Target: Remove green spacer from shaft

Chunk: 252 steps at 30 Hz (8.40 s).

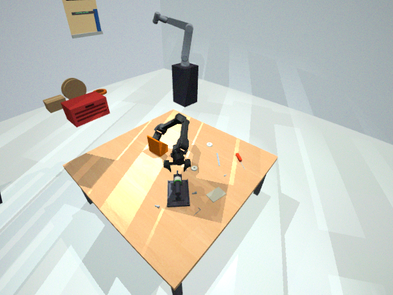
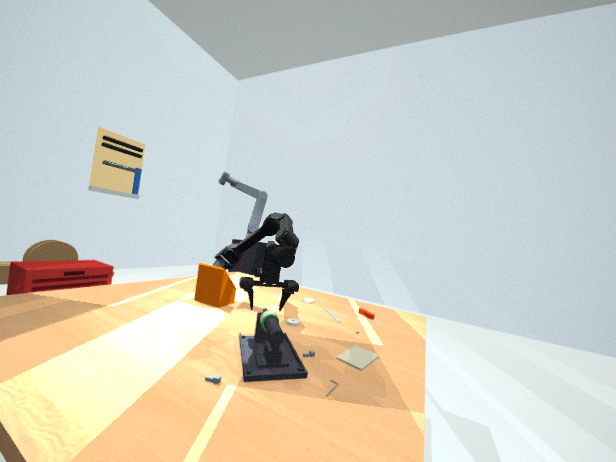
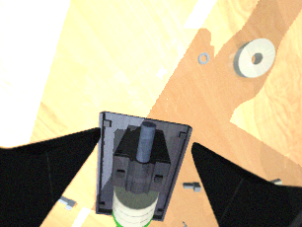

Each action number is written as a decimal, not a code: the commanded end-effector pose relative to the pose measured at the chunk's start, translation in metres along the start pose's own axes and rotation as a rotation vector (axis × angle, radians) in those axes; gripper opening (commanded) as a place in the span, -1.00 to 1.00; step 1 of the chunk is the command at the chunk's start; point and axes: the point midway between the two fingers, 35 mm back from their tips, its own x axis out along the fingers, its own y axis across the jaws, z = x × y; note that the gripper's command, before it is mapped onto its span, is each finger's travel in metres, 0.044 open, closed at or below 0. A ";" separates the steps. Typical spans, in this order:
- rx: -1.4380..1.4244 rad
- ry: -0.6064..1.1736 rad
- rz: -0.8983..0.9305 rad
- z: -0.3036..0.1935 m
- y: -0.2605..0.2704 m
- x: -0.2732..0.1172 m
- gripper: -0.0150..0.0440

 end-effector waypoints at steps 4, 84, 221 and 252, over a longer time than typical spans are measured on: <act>0.006 -0.009 -0.002 0.002 0.000 0.014 1.00; 0.001 -0.008 0.001 0.003 0.000 0.037 -0.45; 0.007 -0.011 -0.003 0.028 0.000 0.037 -0.49; 0.008 -0.011 -0.003 0.031 0.000 0.037 -0.49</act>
